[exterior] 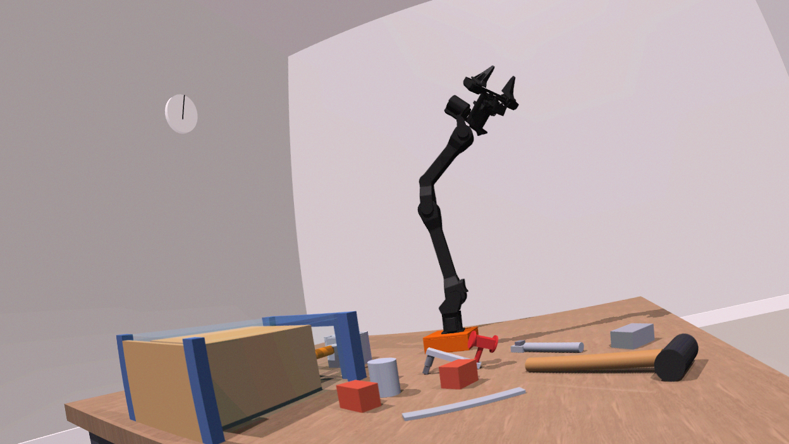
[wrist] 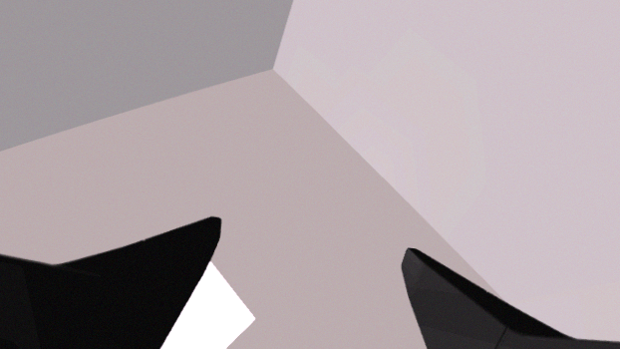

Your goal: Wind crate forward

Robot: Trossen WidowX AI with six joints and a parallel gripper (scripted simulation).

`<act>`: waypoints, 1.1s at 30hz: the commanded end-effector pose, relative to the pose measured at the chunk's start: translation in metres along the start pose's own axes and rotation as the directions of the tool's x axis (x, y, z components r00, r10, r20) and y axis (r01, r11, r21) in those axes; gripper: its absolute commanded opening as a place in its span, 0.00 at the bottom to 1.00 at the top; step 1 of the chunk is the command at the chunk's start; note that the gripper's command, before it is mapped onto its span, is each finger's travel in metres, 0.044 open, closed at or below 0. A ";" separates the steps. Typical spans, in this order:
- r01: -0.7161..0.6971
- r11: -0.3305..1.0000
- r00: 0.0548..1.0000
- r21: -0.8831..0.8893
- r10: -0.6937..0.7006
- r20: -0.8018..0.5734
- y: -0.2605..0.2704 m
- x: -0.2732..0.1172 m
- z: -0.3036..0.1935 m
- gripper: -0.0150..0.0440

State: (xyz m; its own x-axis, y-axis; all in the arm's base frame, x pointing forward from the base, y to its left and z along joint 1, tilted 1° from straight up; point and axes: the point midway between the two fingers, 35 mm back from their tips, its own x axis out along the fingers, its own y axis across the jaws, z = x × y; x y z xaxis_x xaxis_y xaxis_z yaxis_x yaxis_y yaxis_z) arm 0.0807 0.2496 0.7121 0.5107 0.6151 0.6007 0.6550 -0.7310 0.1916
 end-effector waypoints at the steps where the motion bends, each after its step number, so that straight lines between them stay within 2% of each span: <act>1: 0.000 1.000 1.000 -0.004 0.000 0.002 0.000 0.000 0.001 0.98; 2: 0.002 1.000 1.000 -0.014 -0.001 0.007 -0.001 0.001 0.004 1.00; 12: 0.075 0.940 0.985 -0.332 -0.018 0.173 -0.009 0.026 0.089 1.00; 17: 0.209 0.842 0.933 -0.498 -0.019 0.359 -0.004 0.032 0.166 1.00; 25: 0.437 0.699 0.772 -0.566 0.032 0.635 0.028 0.017 0.283 1.00; 33: 0.647 0.606 0.515 -0.463 0.100 0.851 0.079 -0.031 0.384 1.00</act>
State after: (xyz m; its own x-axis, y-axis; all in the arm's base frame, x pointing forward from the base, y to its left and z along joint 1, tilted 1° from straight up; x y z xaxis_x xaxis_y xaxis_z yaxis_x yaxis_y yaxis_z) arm 0.3016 0.3073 0.4607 0.8003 0.5729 -0.1770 0.4035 -0.2962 0.8657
